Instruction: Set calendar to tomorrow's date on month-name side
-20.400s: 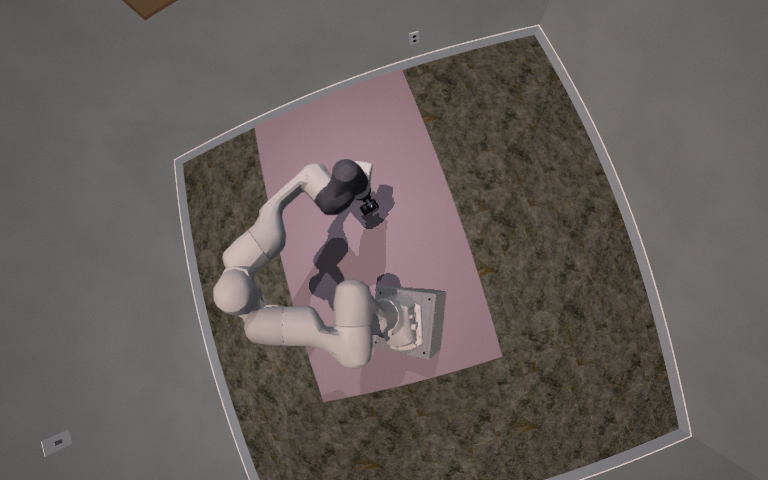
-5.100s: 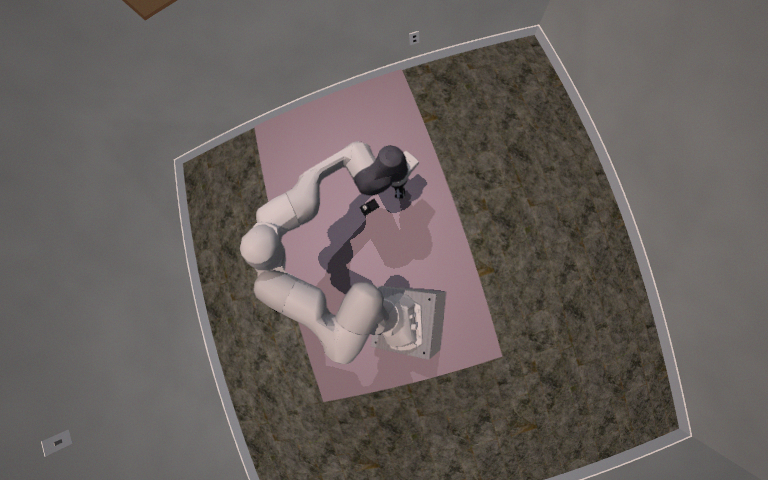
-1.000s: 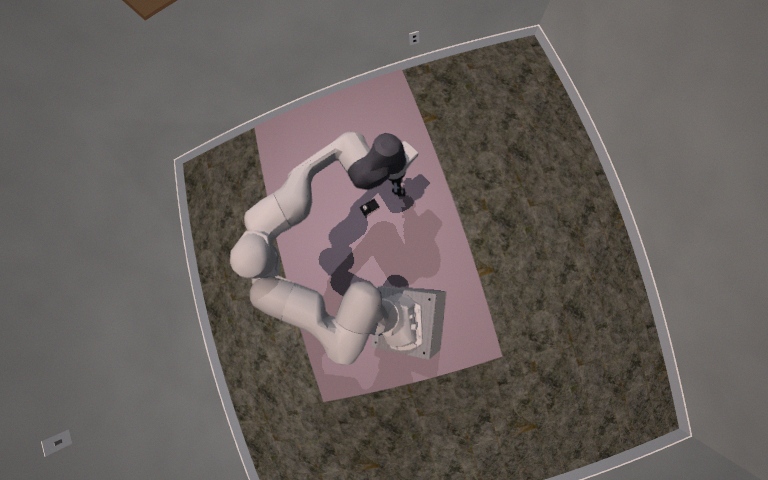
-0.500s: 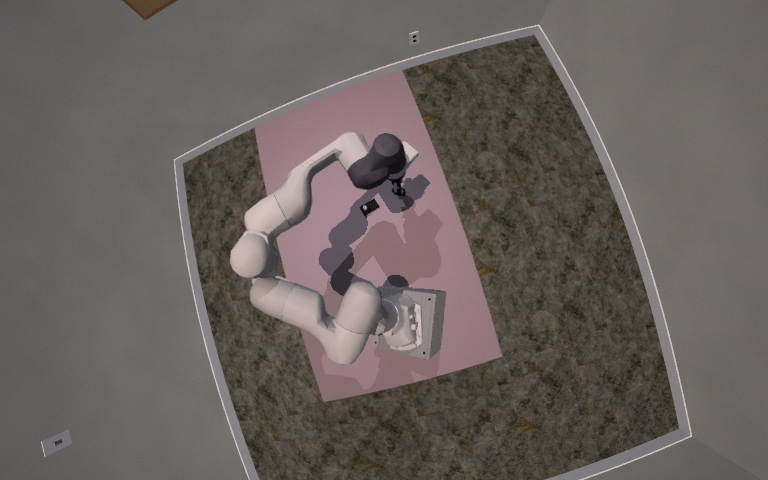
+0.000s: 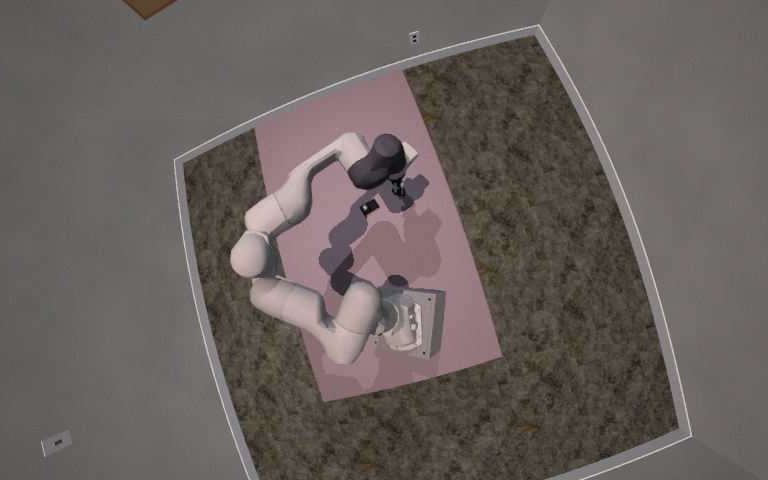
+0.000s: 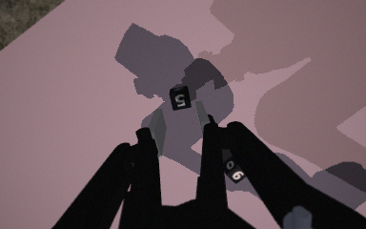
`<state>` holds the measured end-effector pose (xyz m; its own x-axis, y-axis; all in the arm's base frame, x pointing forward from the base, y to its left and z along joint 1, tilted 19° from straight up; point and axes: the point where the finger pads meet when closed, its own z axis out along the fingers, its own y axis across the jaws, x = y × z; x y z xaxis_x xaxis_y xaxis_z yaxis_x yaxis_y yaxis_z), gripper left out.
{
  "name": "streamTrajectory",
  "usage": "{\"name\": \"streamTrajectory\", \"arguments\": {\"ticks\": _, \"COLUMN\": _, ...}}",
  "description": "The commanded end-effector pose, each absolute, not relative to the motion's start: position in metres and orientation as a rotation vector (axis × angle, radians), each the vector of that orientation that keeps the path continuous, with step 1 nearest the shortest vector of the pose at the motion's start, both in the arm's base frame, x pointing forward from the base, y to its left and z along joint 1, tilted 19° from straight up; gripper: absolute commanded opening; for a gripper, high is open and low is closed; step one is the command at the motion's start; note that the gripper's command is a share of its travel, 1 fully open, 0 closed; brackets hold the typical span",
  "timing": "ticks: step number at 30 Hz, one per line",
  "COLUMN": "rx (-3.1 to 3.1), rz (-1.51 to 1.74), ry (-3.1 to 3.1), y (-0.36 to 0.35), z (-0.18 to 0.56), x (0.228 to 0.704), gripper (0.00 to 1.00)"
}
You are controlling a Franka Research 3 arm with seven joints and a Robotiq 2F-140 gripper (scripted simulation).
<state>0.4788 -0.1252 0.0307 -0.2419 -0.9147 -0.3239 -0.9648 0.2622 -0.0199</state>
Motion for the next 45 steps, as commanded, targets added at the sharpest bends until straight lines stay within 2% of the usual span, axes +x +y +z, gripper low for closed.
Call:
{"name": "streamTrajectory", "arguments": {"ticks": 1, "rx": -1.728, "rz": 0.265, "ry": 2.276, "y": -0.126, "z": 0.027, "x": 0.478, "gripper": 0.28}}
{"name": "streamTrajectory", "arguments": {"ticks": 45, "rx": -1.728, "rz": 0.265, "ry": 2.276, "y": -0.112, "z": -0.017, "x": 0.483, "gripper": 0.28}}
